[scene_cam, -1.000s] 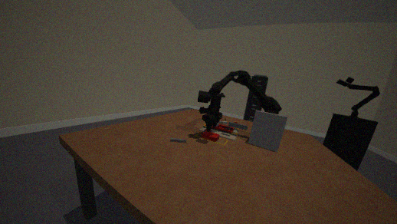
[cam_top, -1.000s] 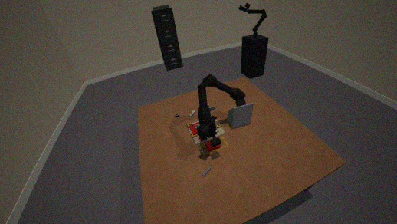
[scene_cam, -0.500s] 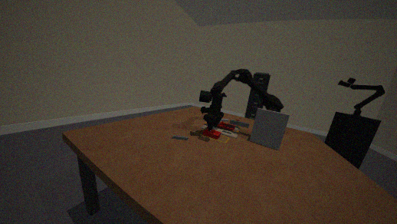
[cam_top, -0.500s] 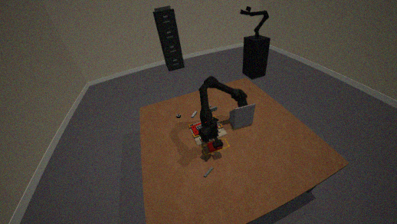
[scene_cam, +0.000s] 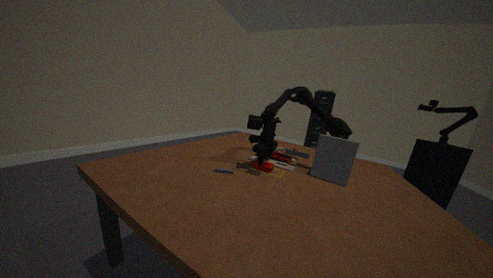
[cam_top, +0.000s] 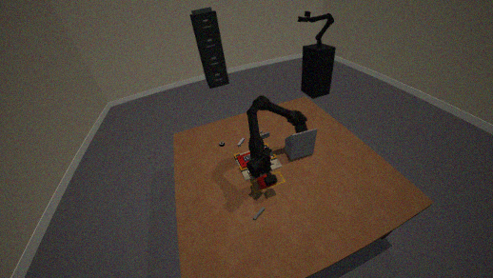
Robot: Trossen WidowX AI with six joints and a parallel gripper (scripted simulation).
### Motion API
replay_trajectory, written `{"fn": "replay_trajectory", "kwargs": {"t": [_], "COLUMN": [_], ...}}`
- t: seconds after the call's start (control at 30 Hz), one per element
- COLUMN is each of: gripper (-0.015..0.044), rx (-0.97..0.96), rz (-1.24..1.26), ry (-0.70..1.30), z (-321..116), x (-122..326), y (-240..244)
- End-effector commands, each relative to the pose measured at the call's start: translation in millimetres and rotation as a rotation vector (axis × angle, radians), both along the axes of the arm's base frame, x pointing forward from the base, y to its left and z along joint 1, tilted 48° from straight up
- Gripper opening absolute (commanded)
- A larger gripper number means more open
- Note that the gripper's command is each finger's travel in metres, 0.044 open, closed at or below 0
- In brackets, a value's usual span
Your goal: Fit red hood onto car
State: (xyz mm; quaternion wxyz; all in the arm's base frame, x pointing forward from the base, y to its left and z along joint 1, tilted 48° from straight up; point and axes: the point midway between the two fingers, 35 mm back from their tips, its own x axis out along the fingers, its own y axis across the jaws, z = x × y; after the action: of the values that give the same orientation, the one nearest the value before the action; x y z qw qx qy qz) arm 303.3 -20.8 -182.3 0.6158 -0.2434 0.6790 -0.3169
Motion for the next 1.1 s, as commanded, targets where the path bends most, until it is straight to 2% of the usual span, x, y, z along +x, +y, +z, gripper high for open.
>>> {"fn": "replay_trajectory", "kwargs": {"t": [0.0, 1.07], "gripper": [0.0440, 0.0440], "rx": [-0.003, -0.004], "rz": [0.006, 0.006], "ry": [0.007, 0.007], "z": [-2, -13], "x": [-1, -3], "y": [-1, -13]}}
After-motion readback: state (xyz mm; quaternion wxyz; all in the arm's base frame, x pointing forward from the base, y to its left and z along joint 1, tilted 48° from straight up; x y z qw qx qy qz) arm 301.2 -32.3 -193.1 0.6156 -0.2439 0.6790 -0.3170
